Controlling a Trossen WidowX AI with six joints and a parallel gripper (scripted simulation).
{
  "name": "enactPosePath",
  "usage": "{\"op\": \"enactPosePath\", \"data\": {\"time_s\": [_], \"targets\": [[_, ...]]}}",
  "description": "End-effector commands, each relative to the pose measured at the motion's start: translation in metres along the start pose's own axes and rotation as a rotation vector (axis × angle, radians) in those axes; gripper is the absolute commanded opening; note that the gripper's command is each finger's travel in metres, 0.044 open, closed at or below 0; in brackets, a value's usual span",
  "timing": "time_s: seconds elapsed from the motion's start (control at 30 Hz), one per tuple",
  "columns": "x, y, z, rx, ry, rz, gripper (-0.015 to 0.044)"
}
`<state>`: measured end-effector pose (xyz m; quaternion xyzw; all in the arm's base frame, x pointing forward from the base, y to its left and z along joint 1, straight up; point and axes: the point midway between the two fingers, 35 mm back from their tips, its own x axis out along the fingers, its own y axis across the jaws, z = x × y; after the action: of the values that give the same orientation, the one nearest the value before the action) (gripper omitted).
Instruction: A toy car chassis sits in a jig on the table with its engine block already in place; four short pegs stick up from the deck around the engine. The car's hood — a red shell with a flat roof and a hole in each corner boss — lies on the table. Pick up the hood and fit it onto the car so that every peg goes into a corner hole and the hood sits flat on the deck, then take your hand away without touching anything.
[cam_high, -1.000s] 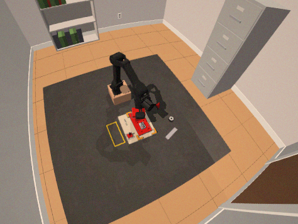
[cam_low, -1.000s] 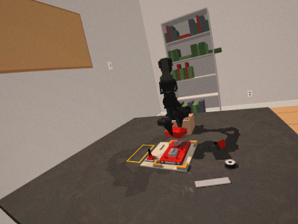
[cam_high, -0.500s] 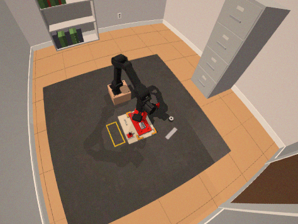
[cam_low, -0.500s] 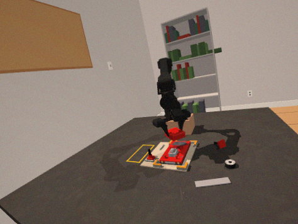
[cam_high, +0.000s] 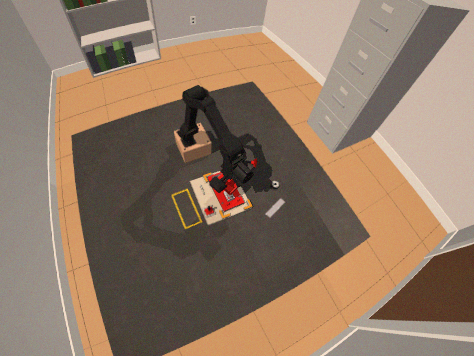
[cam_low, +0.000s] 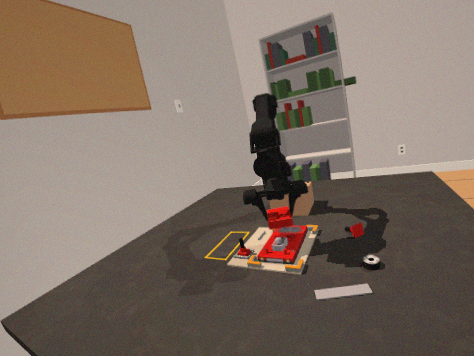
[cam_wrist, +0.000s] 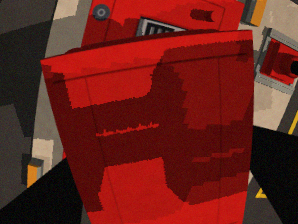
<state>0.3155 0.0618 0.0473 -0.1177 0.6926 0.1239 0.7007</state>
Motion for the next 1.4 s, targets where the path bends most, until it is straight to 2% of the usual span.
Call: {"op": "enactPosePath", "data": {"time_s": [0.0,0.4,0.63,0.9,1.37], "targets": [[-0.003,-0.004,0.008,0.094,-0.01,-0.005,0.0],[-0.003,-0.013,0.024,0.403,-0.014,-0.005,0.0],[0.002,-0.012,0.023,0.407,-0.014,-0.005,0.0],[0.046,-0.013,0.025,0.407,-0.014,-0.005,0.0],[0.048,-0.013,0.025,0.407,-0.014,-0.005,0.0]]}}
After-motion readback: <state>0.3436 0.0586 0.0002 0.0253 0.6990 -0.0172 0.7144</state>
